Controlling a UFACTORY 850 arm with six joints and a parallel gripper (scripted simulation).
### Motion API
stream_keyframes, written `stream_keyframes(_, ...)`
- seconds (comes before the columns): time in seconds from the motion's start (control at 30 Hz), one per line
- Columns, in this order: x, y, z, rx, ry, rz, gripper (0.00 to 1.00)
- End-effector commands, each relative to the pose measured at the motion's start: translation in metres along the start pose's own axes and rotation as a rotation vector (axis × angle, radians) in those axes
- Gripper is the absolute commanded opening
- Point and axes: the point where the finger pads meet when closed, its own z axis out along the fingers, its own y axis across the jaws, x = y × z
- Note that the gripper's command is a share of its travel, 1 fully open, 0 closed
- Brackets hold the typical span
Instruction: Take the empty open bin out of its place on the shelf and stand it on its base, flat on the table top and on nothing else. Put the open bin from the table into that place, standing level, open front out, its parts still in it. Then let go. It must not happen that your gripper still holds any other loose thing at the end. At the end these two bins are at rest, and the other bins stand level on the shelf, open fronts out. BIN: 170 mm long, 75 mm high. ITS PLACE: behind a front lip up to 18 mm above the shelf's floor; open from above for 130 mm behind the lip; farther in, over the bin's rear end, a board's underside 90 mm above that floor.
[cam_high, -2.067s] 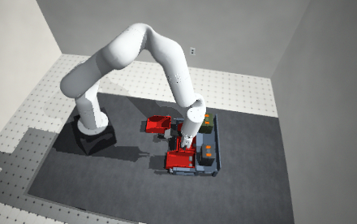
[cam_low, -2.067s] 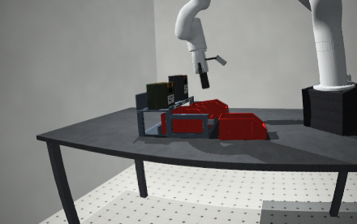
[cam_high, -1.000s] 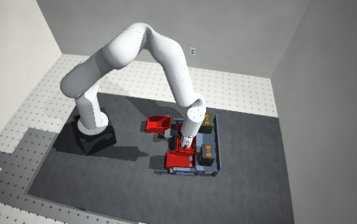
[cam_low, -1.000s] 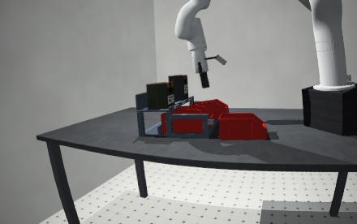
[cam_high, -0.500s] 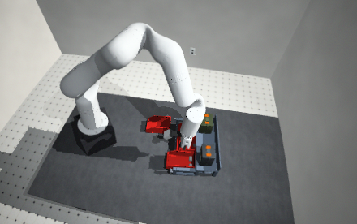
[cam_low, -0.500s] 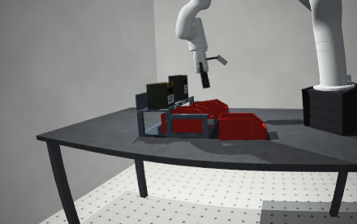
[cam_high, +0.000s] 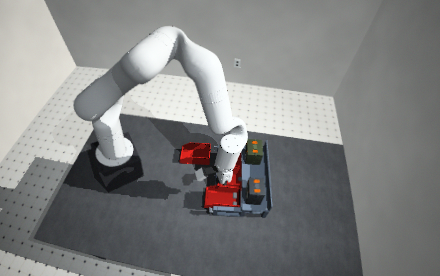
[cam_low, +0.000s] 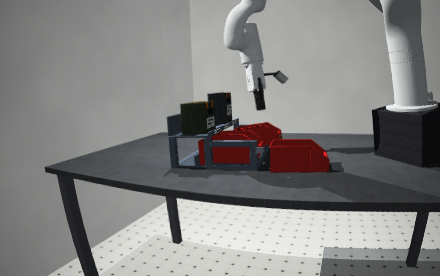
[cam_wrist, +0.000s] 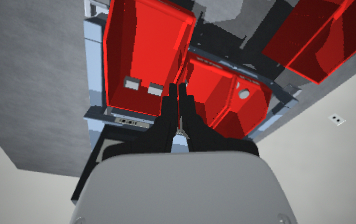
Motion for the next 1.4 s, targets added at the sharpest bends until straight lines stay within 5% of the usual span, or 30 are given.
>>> stream_keyframes(0.0, 0.016, 0.0, 0.005, -0.016, -0.077, -0.262, 0.0)
stream_keyframes(0.7, 0.093, -0.002, 0.02, 0.095, -0.072, -1.06, 0.0)
stream_keyframes(1.37, 0.105, -0.002, 0.022, 0.105, -0.055, -1.162, 0.0)
